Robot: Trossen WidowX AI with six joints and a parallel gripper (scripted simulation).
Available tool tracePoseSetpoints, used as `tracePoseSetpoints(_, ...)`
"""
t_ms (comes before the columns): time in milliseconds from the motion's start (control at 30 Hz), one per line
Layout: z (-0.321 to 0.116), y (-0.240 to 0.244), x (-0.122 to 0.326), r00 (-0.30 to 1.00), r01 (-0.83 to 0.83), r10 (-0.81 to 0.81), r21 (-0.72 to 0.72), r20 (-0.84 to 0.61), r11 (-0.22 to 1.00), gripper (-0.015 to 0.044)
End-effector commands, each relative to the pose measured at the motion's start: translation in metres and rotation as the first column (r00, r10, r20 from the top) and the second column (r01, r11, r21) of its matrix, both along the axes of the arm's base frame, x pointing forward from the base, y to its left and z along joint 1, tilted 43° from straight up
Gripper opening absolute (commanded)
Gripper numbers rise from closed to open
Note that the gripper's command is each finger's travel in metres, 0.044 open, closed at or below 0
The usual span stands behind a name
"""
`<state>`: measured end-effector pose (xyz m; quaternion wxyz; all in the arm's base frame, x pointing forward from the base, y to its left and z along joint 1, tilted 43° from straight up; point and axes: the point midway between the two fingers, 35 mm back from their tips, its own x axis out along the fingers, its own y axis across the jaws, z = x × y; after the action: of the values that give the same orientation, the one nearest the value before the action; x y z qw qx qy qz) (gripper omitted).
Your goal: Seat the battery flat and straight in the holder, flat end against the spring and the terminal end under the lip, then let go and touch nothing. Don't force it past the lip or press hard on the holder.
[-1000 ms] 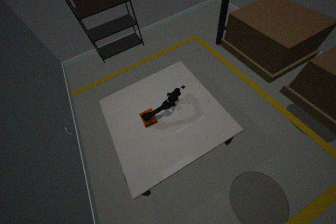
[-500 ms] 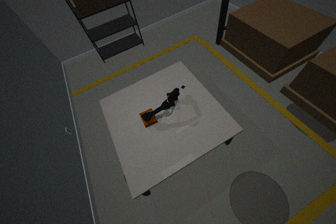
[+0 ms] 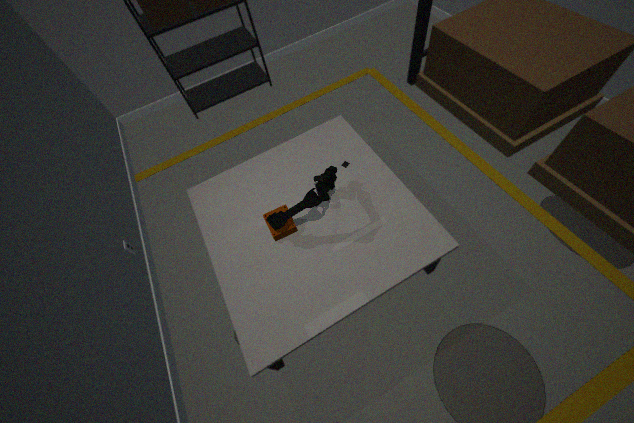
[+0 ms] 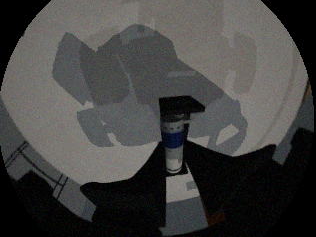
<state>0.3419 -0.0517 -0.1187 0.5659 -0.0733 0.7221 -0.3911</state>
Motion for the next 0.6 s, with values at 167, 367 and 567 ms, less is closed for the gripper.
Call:
tracePoseSetpoints(167,0.0000,-0.0036,0.0019,0.999,-0.026,0.027,-0.019,0.041,0.999,0.0069)
tracePoseSetpoints(367,-0.0004,-0.0039,0.0006,0.997,-0.042,0.043,-0.027,0.058,0.999,0.0069)
tracePoseSetpoints(567,-0.0007,-0.0040,-0.0007,0.995,-0.057,0.060,-0.036,0.075,0.998,0.0069)
